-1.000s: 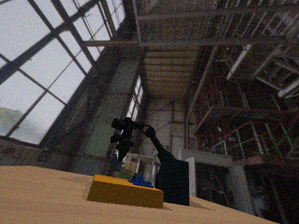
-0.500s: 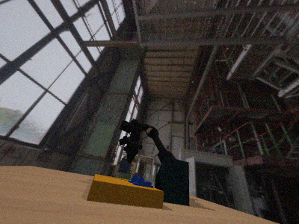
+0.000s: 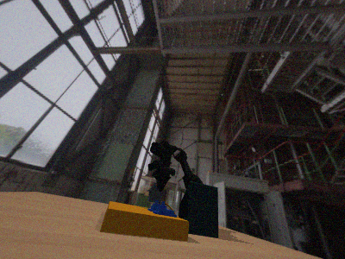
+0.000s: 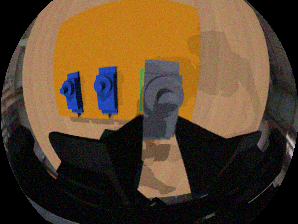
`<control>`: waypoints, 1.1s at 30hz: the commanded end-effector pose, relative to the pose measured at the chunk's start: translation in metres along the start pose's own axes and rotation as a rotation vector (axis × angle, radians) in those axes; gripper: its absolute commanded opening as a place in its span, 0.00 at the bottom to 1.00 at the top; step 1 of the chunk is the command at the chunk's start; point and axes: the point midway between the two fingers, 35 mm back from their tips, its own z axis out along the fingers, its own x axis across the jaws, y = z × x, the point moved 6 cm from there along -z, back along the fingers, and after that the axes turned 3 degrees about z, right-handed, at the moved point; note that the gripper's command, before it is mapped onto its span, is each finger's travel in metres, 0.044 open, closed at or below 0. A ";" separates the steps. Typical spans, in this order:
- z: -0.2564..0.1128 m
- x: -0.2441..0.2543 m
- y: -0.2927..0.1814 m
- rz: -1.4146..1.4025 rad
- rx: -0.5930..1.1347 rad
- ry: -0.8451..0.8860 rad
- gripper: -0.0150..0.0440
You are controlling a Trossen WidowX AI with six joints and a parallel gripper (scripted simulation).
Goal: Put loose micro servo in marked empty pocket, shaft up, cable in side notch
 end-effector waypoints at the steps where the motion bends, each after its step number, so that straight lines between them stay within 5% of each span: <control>1: 0.001 0.000 -0.004 0.002 -0.003 0.003 0.25; 33: 0.026 0.000 -0.003 0.003 -0.003 0.001 0.25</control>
